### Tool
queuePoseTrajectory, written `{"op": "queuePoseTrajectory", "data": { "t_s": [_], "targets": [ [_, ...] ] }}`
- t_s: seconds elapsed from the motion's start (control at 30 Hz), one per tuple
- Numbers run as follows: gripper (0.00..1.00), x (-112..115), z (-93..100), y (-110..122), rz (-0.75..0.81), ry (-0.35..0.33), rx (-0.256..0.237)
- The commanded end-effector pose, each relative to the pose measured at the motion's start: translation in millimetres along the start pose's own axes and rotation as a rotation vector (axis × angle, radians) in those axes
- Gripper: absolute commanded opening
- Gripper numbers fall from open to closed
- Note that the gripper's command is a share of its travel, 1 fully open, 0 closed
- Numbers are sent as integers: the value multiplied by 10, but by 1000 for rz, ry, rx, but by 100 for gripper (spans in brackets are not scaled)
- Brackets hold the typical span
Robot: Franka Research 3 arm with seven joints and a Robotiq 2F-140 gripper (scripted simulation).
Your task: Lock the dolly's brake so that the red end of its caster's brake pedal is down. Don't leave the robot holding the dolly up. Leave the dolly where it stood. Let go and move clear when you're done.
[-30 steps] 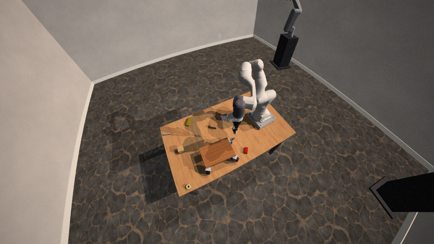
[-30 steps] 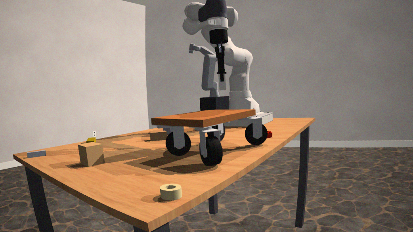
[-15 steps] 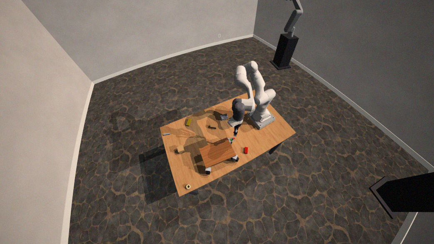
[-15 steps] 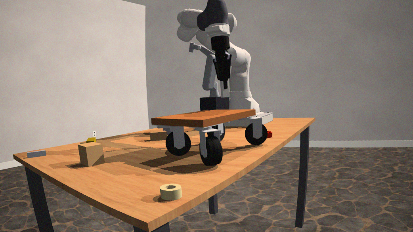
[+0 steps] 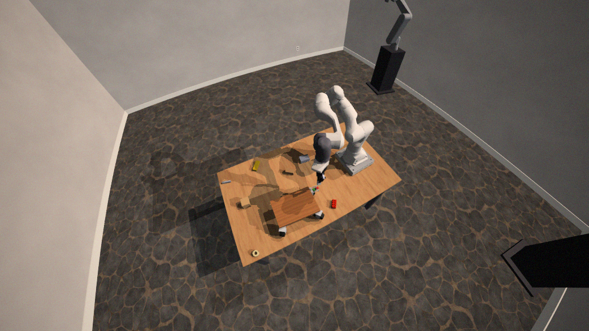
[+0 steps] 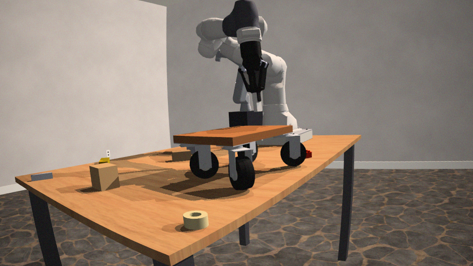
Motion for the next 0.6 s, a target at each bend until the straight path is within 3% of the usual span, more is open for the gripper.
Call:
{"op": "queuePoseTrajectory", "data": {
  "t_s": [0.0,0.43,0.57],
  "targets": [
    [0,-12,-22,58,279,-17,7],
    [0,-17,-22,60,581,-24,-1],
    [0,-18,-23,55,735,-29,4]
  ]
}}
Point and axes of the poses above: the point where the finger pads meet when closed, its own z axis back along the fingers, its own y axis across the jaws, x = y × z, the point moved 7 cm from there along z, back along the fingers, and after that the axes turned 2 degrees about z, right-handed, at the moved point
